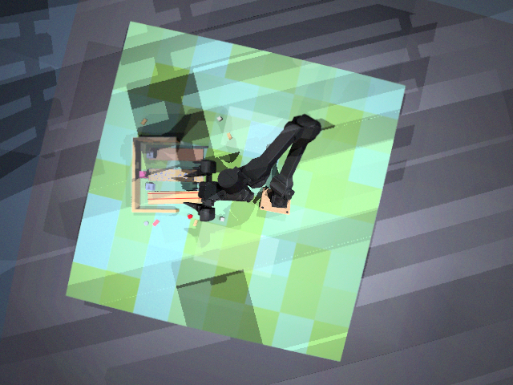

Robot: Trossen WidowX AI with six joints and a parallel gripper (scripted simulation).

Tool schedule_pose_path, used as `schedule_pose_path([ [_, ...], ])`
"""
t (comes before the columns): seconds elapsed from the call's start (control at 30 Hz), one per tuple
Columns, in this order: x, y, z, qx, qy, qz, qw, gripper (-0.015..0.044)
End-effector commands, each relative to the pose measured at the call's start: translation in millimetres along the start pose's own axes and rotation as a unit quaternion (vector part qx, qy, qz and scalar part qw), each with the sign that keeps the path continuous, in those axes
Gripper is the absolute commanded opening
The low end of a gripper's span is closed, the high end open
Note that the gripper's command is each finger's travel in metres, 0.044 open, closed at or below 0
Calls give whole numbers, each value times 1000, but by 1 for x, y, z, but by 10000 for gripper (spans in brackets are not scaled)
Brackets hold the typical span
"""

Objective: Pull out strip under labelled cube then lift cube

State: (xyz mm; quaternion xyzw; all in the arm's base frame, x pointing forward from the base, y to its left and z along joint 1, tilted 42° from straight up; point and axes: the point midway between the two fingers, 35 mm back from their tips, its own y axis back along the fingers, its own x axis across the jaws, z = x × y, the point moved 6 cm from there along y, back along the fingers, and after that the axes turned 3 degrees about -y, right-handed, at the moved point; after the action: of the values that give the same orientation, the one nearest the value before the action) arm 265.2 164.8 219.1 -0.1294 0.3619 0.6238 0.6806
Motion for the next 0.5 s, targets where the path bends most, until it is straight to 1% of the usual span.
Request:
schedule_pose_path([
  [0.0,-9,-26,-50,94,-31,-50,994,400],
  [0.07,-16,-35,-76,139,-51,-80,986,400],
  [0.13,-21,-40,-92,167,-64,-101,979,400],
  [0.47,-22,-40,-94,170,-65,-103,978,400],
])
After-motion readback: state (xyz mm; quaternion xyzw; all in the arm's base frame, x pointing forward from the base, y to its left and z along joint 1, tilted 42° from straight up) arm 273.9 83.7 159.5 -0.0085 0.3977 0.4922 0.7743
